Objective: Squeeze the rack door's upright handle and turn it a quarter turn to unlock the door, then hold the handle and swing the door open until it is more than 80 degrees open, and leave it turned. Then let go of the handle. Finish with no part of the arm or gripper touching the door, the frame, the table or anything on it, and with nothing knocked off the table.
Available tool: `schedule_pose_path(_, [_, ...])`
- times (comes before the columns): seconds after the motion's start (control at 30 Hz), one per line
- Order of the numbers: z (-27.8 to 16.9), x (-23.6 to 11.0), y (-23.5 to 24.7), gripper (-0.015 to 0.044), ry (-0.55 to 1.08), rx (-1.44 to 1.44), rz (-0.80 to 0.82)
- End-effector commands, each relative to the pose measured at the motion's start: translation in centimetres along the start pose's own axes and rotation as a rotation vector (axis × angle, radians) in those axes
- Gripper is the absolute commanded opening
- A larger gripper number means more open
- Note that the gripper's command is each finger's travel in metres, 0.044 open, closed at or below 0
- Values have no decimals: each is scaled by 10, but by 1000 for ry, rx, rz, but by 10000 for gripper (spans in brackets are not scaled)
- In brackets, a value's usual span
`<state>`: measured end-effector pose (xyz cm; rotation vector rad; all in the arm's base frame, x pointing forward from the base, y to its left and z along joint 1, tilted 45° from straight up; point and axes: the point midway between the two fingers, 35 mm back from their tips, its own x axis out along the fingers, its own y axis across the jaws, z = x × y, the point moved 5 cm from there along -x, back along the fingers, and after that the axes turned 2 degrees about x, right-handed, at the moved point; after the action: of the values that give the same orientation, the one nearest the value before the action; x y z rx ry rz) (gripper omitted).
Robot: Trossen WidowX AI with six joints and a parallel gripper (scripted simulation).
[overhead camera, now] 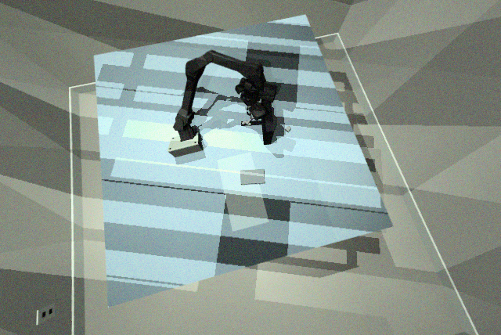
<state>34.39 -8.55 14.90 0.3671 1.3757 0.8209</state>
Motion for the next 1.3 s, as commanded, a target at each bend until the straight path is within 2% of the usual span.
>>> schedule_pose_path(0.0, [0, 1, 0, 25, 5, -229, -1])
schedule_pose_path(0.8, [0, 1, 0, 25, 4, -1402, 4])
schedule_pose_path(1.27, [0, 1, 0, 25, 4, -1435, 4])
